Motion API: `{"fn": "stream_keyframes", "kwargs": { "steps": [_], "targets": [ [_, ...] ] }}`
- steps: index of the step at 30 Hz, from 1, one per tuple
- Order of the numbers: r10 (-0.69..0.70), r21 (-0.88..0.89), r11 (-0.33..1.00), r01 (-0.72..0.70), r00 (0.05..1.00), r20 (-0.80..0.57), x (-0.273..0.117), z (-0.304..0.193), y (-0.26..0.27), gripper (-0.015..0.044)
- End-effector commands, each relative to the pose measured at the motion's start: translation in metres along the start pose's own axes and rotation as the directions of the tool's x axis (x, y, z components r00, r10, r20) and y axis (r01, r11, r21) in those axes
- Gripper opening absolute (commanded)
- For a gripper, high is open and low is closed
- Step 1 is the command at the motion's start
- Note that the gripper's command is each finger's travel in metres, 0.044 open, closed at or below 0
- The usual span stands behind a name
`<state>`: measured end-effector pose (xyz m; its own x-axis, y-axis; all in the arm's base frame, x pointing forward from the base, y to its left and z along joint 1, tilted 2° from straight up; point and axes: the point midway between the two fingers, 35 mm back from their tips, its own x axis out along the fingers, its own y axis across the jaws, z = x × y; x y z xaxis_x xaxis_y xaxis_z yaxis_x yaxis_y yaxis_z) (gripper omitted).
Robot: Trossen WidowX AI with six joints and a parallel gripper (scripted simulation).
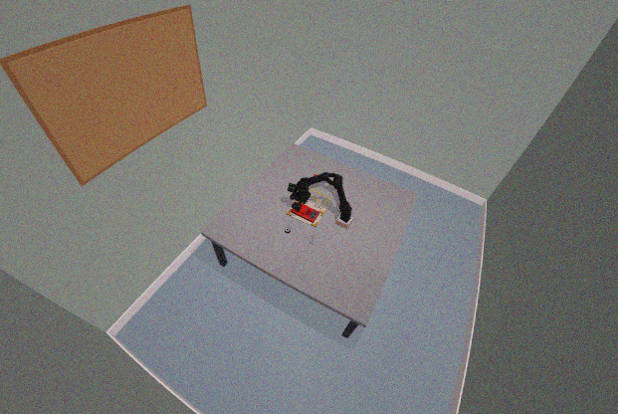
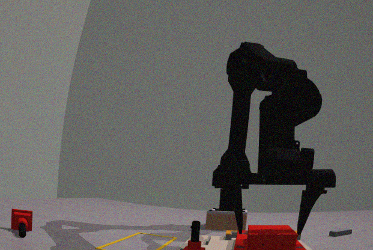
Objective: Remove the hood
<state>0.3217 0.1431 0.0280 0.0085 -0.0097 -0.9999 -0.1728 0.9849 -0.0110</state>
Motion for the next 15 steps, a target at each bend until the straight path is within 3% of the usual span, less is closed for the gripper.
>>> {"fn": "stream_keyframes", "kwargs": {
  "steps": [1, 14, 15],
  "targets": [
    [0.004, -0.003, 1.000, -0.004, 1.000, -0.003, 0.0031, -0.0008, 0.0005, 0.0440],
    [0.004, -0.003, 1.000, -0.004, 1.000, -0.003, 0.0095, -0.0009, 0.0005, 0.0440],
    [0.000, 0.000, 1.000, 0.000, 1.000, 0.000, 0.0069, -0.0001, 0.0000, 0.0414]
  ]
}}
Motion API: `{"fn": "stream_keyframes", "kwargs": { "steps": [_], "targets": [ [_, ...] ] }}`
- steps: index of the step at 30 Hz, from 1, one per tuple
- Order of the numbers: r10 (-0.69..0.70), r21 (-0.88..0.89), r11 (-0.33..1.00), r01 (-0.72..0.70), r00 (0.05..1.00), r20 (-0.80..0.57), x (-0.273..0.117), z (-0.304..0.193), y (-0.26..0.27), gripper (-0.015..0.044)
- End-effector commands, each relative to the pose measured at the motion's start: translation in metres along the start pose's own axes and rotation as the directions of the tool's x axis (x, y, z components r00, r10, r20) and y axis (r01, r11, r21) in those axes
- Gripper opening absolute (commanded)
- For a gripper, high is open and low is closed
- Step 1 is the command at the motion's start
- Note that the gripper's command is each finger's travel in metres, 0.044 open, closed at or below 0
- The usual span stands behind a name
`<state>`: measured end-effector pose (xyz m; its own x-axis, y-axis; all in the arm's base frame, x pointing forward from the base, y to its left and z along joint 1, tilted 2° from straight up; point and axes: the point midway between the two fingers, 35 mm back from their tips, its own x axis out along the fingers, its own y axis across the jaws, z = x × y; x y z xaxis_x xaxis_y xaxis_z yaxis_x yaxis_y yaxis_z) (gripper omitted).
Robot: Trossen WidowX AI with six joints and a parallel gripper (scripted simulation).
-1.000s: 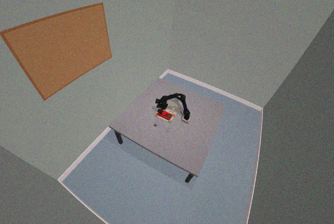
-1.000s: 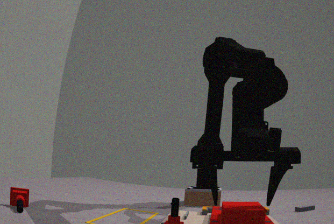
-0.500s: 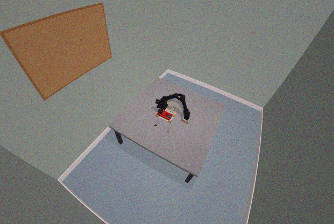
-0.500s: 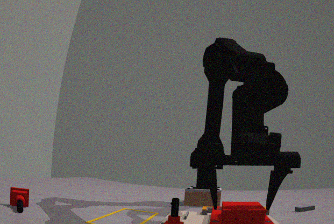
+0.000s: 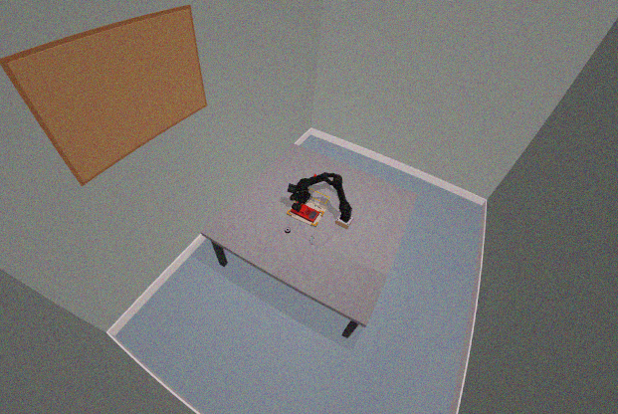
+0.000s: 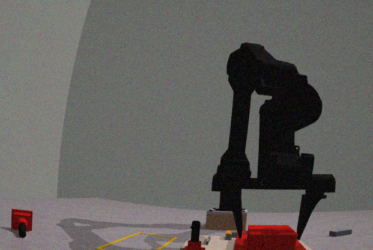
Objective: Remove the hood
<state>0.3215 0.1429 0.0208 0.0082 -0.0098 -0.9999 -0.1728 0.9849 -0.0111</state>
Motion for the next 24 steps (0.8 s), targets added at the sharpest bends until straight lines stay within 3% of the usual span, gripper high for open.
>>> {"fn": "stream_keyframes", "kwargs": {
  "steps": [1, 3, 12, 22, 24],
  "targets": [
    [0.000, 0.000, 1.000, 0.000, 1.000, 0.000, -0.0004, 0.0001, 0.0000, 0.0387],
    [0.000, 0.000, 1.000, 0.000, 1.000, 0.000, -0.0004, 0.0001, 0.0000, 0.0335],
    [0.000, 0.000, 1.000, 0.000, 1.000, 0.000, -0.0004, 0.0001, 0.0000, 0.0275],
    [0.000, 0.000, 1.000, 0.000, 1.000, 0.000, -0.0052, 0.0003, 0.0000, 0.0012],
    [0.000, 0.000, 1.000, 0.000, 1.000, 0.000, -0.0065, 0.0003, 0.0000, 0.0000]
  ]
}}
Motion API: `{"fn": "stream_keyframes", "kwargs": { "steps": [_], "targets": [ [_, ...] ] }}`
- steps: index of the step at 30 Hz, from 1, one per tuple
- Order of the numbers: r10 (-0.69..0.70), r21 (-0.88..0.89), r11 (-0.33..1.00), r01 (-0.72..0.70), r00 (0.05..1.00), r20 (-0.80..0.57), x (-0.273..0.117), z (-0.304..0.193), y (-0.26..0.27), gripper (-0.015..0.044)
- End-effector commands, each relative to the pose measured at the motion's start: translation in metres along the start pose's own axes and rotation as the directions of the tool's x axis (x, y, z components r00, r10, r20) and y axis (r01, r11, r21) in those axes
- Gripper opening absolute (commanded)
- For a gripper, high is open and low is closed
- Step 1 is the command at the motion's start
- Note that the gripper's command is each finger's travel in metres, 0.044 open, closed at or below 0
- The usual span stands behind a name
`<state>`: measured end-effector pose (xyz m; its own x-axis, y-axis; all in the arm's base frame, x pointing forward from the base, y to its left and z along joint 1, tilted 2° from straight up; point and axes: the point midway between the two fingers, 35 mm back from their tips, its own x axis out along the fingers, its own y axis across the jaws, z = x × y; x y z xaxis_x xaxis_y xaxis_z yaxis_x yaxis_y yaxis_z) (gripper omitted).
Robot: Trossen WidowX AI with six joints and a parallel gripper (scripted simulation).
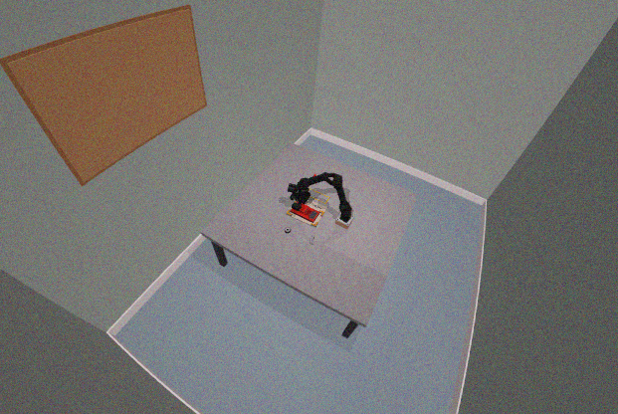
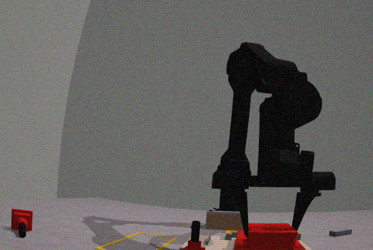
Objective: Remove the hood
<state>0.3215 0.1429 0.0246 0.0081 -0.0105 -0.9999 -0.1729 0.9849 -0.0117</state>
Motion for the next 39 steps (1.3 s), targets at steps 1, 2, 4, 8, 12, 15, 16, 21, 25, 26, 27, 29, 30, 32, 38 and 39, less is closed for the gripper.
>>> {"fn": "stream_keyframes", "kwargs": {
  "steps": [1, 2, 4, 8, 12, 15, 16, 21, 25, 26, 27, 29, 30, 32, 38, 39],
  "targets": [
    [0.001, 0.000, 1.000, -0.001, 1.000, 0.001, -0.003, 0.000, 0.000, 0.0000],
    [0.001, 0.000, 1.000, -0.001, 1.000, 0.001, -0.004, 0.000, 0.000, 0.0000],
    [0.001, 0.000, 1.000, -0.001, 1.000, 0.001, -0.005, 0.000, 0.000, 0.0000],
    [0.001, 0.000, 1.000, -0.001, 1.000, 0.001, -0.008, 0.000, 0.000, 0.0000],
    [0.000, 0.000, 1.000, 0.000, 1.000, 0.001, -0.011, 0.001, 0.000, 0.0000],
    [0.000, 0.000, 1.000, 0.000, 1.000, 0.001, -0.013, 0.001, 0.000, 0.0000],
    [0.000, 0.000, 1.000, 0.000, 1.000, 0.001, -0.013, 0.001, 0.000, 0.0000],
    [0.000, 0.000, 1.000, 0.000, 1.000, 0.001, -0.016, 0.000, 0.000, 0.0000],
    [0.000, 0.000, 1.000, 0.000, 1.000, 0.001, -0.019, 0.000, 0.000, 0.0000],
    [0.000, 0.000, 1.000, 0.000, 1.000, 0.001, -0.020, 0.000, 0.000, 0.0000],
    [0.000, 0.000, 1.000, 0.000, 1.000, 0.001, -0.020, 0.000, 0.000, 0.0000],
    [0.000, 0.000, 1.000, 0.000, 1.000, 0.001, -0.022, 0.000, 0.000, 0.0000],
    [0.000, 0.000, 1.000, 0.000, 1.000, 0.001, -0.022, 0.000, 0.000, 0.0000],
    [0.000, 0.000, 1.000, 0.000, 1.000, 0.001, -0.024, 0.000, 0.000, 0.0000],
    [0.000, 0.000, 1.000, 0.000, 1.000, 0.001, -0.040, 0.001, 0.000, 0.0000],
    [0.000, 0.000, 1.000, 0.000, 1.000, 0.001, -0.045, 0.001, 0.000, 0.0000]
  ]
}}
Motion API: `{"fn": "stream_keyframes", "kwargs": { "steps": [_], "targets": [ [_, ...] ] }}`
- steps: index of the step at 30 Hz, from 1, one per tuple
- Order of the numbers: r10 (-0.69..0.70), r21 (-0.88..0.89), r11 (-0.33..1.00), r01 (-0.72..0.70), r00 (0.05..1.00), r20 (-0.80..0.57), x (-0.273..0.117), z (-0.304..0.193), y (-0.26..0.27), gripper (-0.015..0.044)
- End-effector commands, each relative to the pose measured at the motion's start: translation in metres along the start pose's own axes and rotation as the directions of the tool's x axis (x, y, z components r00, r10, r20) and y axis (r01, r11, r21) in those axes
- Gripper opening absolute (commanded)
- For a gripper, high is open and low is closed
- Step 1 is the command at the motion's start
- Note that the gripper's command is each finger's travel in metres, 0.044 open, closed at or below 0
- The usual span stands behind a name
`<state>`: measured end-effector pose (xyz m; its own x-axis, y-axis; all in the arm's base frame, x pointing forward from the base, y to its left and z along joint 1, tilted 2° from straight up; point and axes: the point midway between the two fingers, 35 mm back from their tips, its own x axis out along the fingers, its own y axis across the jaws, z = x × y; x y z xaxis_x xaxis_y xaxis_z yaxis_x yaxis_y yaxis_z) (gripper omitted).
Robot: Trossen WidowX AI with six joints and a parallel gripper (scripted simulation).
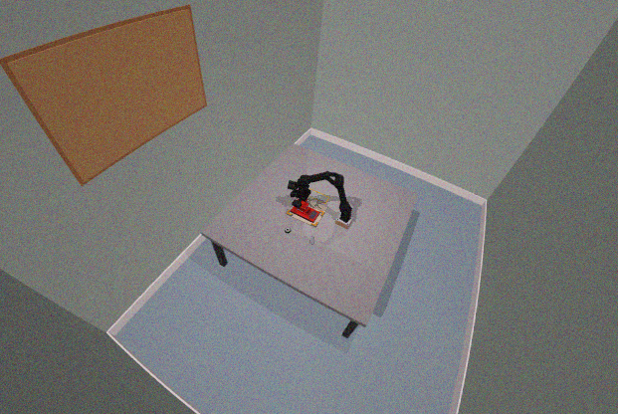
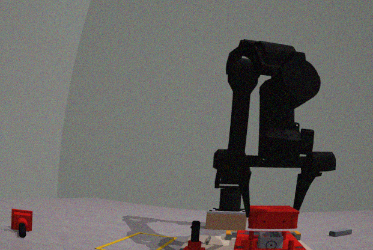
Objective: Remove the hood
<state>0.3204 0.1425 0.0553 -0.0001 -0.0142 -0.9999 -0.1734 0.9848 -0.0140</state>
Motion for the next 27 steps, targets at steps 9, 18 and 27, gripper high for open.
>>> {"fn": "stream_keyframes", "kwargs": {
  "steps": [9, 18, 27],
  "targets": [
    [0.001, 0.000, 1.000, -0.001, 1.000, 0.011, -0.030, 0.002, -0.004, 0.0000],
    [-0.024, 0.005, 1.000, 0.023, 1.000, 0.011, -0.033, 0.004, -0.058, 0.0000],
    [-0.021, 0.003, 1.000, 0.020, 1.000, 0.009, -0.035, 0.001, -0.107, 0.0000]
  ]
}}
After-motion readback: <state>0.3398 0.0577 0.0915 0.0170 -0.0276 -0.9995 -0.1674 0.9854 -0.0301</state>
